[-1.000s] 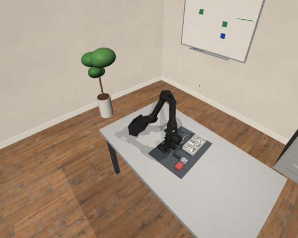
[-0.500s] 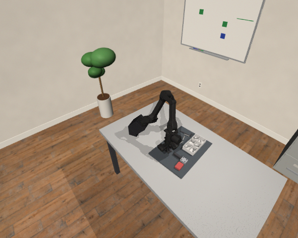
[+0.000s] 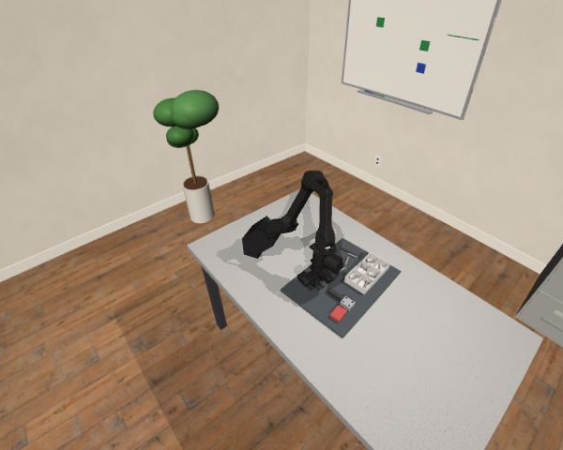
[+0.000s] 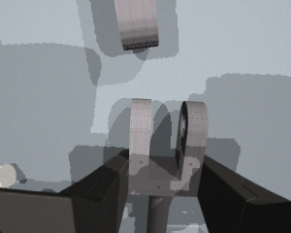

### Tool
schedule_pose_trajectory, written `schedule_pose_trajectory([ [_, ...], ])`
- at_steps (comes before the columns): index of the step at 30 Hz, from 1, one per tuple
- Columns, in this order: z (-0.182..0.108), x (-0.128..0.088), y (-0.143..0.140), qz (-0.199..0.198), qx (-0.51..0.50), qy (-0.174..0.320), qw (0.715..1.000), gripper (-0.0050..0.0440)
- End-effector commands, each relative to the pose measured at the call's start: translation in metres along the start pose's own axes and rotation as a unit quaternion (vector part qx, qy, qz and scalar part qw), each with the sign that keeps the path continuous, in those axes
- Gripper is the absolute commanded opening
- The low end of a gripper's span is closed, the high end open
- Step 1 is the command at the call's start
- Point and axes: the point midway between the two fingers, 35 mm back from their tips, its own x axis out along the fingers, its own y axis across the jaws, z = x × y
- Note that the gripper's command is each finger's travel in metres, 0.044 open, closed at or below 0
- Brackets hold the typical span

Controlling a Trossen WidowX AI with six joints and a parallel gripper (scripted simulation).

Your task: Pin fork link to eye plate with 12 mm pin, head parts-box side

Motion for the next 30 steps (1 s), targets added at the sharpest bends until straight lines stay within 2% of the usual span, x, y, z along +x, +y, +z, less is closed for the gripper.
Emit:
schedule_pose_trajectory([
  [1,-0.0024,0.0011,0.0032,0.006,-0.001,0.004,1.0,0.0123],
  [30,-0.0022,0.001,0.0029,0.006,-0.077,0.003,0.997,0.0123],
])
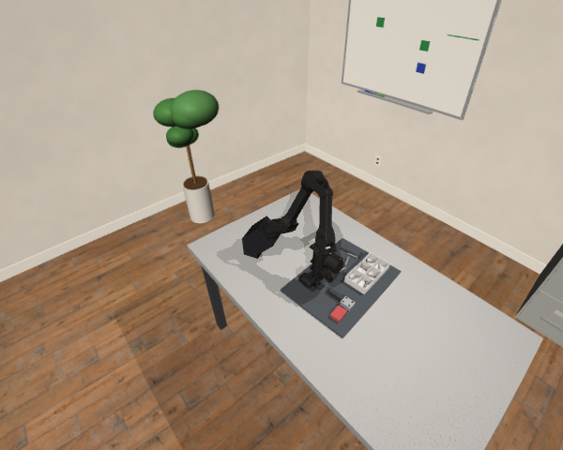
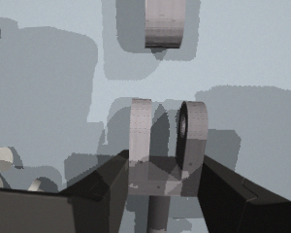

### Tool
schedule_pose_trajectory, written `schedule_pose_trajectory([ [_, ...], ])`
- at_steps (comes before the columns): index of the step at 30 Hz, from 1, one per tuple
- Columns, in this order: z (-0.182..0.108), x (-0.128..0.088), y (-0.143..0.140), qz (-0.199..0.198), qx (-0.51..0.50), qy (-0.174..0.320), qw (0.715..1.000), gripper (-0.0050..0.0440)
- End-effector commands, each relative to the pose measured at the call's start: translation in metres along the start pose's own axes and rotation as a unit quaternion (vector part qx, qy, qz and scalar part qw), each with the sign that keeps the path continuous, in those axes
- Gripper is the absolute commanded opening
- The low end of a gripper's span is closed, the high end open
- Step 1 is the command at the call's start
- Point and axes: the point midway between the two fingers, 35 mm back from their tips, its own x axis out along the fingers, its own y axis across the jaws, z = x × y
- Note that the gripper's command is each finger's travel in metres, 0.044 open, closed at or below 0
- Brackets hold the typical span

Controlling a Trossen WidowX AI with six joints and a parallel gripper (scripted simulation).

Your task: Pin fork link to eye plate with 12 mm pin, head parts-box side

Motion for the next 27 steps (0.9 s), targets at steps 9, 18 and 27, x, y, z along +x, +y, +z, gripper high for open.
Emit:
schedule_pose_trajectory([
  [9,-0.0027,0.0011,0.0023,0.004,-0.022,0.004,1.0,0.0123],
  [18,-0.0027,0.0011,0.0023,0.004,-0.022,0.004,1.0,0.0123],
  [27,-0.0027,0.0011,0.0023,0.004,-0.022,0.004,1.0,0.0123],
])
